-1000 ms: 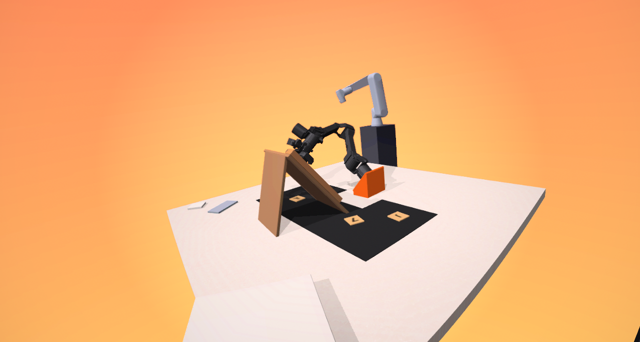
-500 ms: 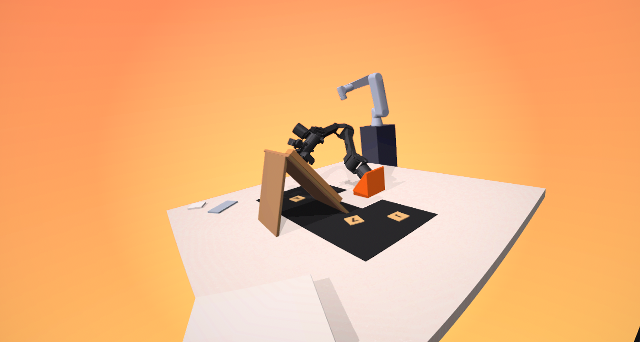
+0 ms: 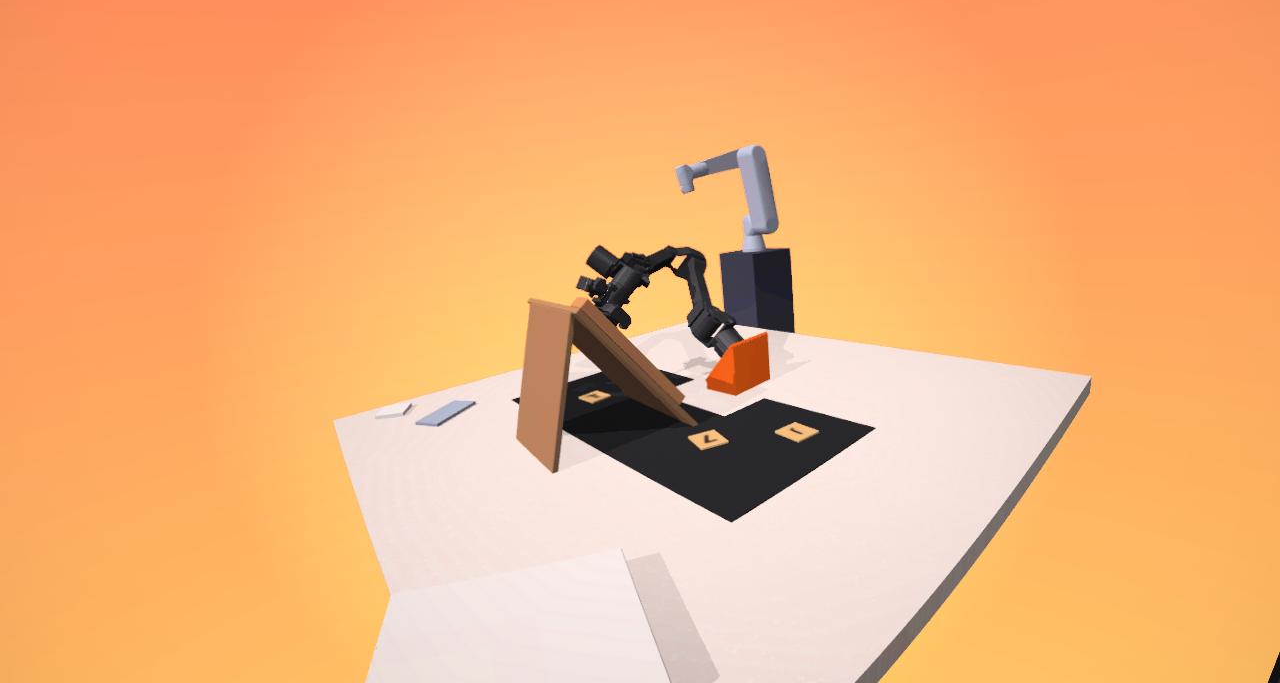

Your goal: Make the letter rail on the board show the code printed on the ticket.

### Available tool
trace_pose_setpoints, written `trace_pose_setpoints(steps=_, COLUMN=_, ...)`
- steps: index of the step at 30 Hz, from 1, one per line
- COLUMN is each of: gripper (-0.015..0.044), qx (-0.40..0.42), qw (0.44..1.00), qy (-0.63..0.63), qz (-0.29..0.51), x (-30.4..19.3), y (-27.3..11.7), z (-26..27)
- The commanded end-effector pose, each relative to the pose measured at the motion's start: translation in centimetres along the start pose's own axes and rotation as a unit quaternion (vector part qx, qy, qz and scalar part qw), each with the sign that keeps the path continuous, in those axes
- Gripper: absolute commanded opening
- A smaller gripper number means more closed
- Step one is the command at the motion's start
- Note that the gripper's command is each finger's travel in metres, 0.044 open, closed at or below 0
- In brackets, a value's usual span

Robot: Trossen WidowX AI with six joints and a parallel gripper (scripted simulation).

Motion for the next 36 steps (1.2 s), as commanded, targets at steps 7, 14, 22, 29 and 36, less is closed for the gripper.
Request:
trace_pose_setpoints(steps=7, gripper=0.0000, qx=-0.001, qw=1.000, qy=0.003, qz=0.000, x=0.2, y=0.0, z=0.6)
trace_pose_setpoints(steps=14, gripper=0.0000, qx=-0.001, qw=1.000, qy=0.003, qz=0.000, x=0.2, y=0.0, z=0.9)
trace_pose_setpoints(steps=22, gripper=0.0000, qx=-0.001, qw=1.000, qy=0.003, qz=0.000, x=0.3, y=0.0, z=1.3)
trace_pose_setpoints(steps=29, gripper=0.0000, qx=-0.001, qw=1.000, qy=0.003, qz=0.000, x=0.4, y=0.0, z=1.7)
trace_pose_setpoints(steps=36, gripper=0.0000, qx=-0.001, qw=1.000, qy=0.003, qz=0.000, x=0.4, y=0.0, z=2.0)
Point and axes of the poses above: the point midway between the two fingers, 35 mm back from their tips, its own y axis out along the fingers, its own z axis across the jaws, x = y × z, the point moved 2 cm from there along -y, back along the fingers, and after that the axes turned 10 degrees about -y, right-handed, at the moved point
